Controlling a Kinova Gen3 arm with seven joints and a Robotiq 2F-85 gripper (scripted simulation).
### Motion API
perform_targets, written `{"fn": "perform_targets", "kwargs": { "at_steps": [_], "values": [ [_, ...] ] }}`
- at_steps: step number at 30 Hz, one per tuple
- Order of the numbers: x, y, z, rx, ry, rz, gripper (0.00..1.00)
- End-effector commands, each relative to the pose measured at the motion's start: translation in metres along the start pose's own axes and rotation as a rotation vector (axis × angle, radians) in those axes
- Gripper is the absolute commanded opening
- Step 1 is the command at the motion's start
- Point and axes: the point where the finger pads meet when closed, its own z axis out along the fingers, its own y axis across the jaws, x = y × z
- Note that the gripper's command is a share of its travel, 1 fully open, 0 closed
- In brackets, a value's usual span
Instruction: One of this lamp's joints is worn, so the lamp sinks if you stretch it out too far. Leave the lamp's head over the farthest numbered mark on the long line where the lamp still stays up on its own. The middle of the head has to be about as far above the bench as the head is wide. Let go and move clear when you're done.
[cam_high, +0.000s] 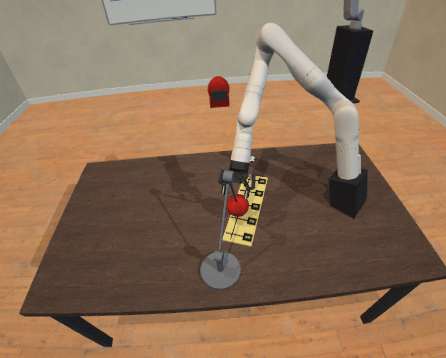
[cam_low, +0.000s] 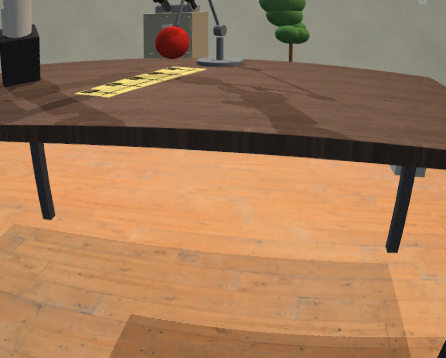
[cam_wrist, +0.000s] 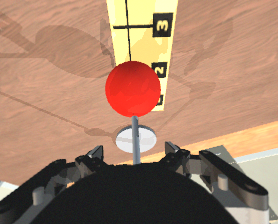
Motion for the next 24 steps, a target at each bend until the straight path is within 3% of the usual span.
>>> {"fn": "perform_targets", "kwargs": {
  "at_steps": [1, 2, 3, 24],
  "values": [
    [-0.0027, 0.0023, 0.0022, -0.005, -0.003, -0.004, 1.00],
    [-0.0027, 0.0023, 0.0022, -0.005, -0.003, -0.004, 1.00],
    [-0.0026, 0.0022, 0.0021, -0.005, -0.003, -0.004, 0.00],
    [-0.0017, 0.0009, 0.0008, -0.002, -0.002, -0.002, 0.00]
  ]
}}
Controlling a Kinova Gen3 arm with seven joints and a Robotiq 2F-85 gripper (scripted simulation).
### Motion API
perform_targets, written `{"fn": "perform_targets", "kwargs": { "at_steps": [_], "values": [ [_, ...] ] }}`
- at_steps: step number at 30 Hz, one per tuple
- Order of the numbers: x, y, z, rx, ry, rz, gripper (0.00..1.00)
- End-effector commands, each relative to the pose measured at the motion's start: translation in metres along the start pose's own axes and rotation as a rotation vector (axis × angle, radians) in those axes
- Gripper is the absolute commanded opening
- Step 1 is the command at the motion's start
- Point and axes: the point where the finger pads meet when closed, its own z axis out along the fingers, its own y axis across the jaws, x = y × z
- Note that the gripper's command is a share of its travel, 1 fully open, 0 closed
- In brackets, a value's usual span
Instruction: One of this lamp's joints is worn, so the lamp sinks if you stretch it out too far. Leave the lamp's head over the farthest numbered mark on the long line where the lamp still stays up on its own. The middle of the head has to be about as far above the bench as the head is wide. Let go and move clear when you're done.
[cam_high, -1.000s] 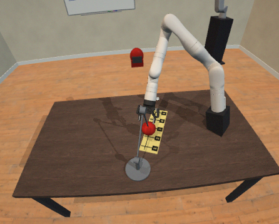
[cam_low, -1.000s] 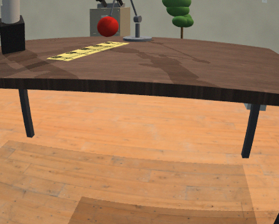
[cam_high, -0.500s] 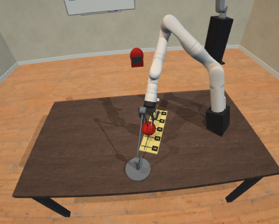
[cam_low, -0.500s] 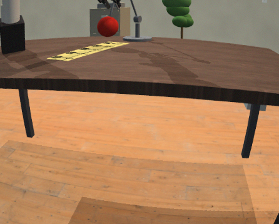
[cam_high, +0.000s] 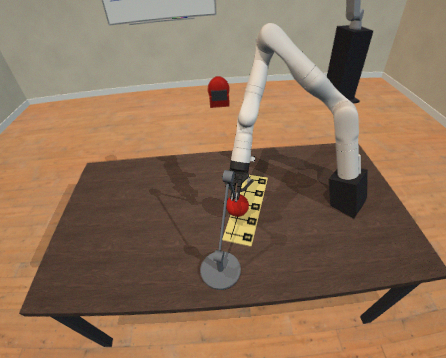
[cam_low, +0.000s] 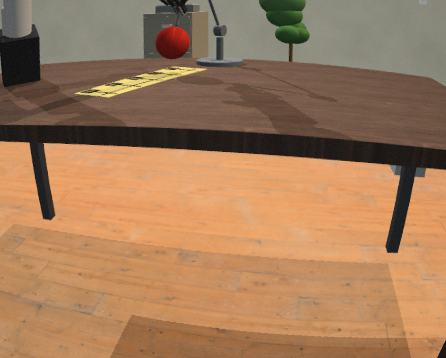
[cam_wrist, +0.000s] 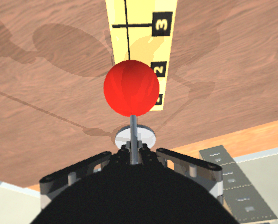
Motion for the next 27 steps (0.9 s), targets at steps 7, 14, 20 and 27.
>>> {"fn": "perform_targets", "kwargs": {
  "at_steps": [7, 14, 20, 27],
  "values": [
    [-0.001, -0.001, 0.000, 0.002, -0.001, -0.001, 0.00],
    [0.003, -0.001, -0.003, 0.000, -0.001, -0.002, 0.00],
    [0.016, -0.001, -0.010, -0.003, -0.001, -0.005, 0.00],
    [0.030, -0.001, -0.018, -0.006, -0.002, -0.008, 0.00]
  ]
}}
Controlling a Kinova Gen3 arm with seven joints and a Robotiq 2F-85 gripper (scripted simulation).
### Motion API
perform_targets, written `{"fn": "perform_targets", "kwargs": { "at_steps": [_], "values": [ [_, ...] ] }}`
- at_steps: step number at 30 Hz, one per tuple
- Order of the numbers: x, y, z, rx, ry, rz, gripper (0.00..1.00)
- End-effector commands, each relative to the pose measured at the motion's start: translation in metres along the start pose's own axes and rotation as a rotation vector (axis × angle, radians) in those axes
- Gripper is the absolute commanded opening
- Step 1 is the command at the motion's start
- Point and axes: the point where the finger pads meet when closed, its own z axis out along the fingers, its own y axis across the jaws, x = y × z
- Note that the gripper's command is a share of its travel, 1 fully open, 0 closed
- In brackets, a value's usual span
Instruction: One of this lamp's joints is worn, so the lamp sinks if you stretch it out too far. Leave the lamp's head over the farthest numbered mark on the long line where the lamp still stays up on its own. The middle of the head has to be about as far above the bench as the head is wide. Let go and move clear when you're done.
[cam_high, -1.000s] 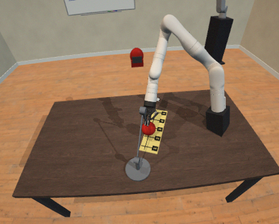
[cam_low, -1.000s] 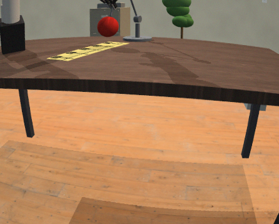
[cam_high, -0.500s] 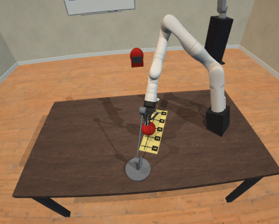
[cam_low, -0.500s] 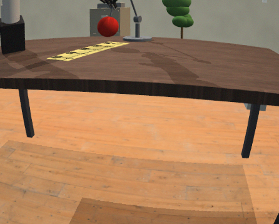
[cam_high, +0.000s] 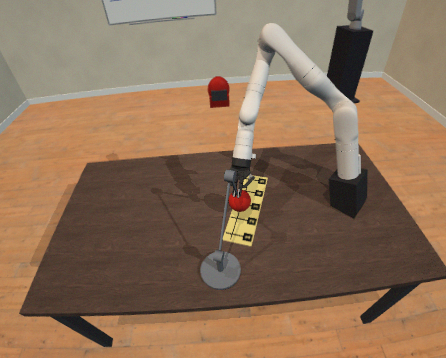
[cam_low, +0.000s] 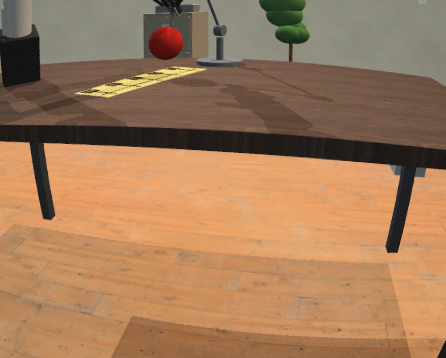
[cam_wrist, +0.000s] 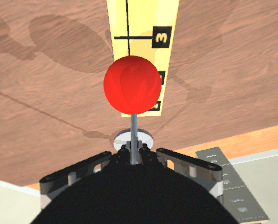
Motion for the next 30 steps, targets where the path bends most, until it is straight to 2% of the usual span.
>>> {"fn": "perform_targets", "kwargs": {
  "at_steps": [1, 17, 30],
  "values": [
    [0.012, -0.004, -0.006, 0.007, 0.007, 0.016, 0.00],
    [0.042, -0.005, -0.024, 0.004, 0.007, 0.012, 0.00],
    [0.046, -0.007, -0.026, 0.004, 0.007, 0.012, 0.00]
  ]
}}
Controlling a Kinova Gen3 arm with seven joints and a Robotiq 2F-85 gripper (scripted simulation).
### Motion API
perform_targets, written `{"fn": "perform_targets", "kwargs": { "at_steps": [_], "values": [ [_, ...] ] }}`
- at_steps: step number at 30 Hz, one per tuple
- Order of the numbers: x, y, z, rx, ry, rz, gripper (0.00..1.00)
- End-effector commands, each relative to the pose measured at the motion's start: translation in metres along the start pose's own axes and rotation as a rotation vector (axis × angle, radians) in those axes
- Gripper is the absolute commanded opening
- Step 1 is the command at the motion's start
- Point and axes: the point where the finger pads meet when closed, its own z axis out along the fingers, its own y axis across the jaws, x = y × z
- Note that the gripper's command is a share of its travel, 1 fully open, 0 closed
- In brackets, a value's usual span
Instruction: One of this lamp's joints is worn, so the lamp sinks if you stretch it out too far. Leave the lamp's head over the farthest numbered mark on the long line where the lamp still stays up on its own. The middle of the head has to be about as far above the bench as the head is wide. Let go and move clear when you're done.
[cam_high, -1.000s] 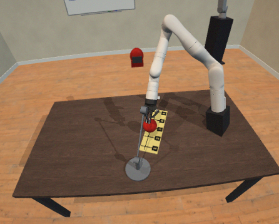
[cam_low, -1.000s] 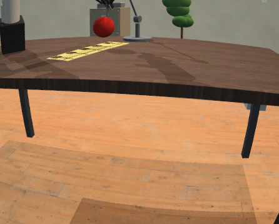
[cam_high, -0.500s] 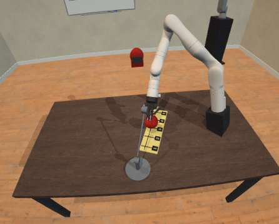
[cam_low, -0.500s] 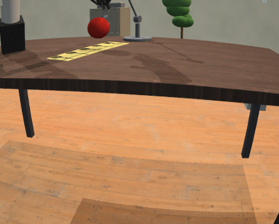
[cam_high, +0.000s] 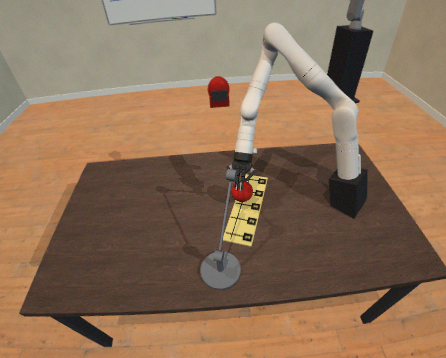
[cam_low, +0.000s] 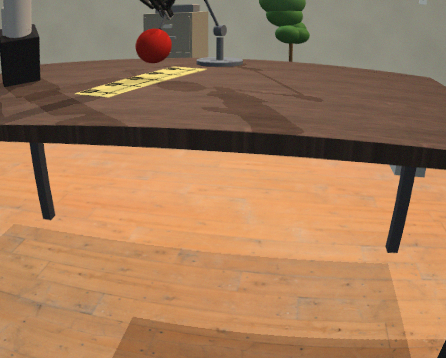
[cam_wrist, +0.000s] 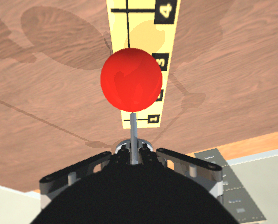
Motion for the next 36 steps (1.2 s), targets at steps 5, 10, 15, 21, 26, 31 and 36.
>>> {"fn": "perform_targets", "kwargs": {
  "at_steps": [5, 10, 15, 21, 26, 31, 36],
  "values": [
    [0.0053, -0.0056, -0.0036, 0.011, 0.004, 0.005, 0.00],
    [0.0044, -0.0045, -0.0031, 0.008, 0.003, 0.004, 1.00],
    [0.0032, -0.0033, -0.0023, 0.005, 0.002, 0.002, 1.00],
    [0.0018, -0.0017, -0.0014, 0.002, 0.000, 0.000, 1.00],
    [0.0018, -0.0018, -0.0015, 0.002, 0.000, 0.000, 1.00],
    [0.0019, -0.0019, -0.0016, 0.002, 0.000, 0.000, 1.00],
    [0.0020, -0.0020, -0.0017, 0.003, 0.000, 0.000, 1.00]
  ]
}}
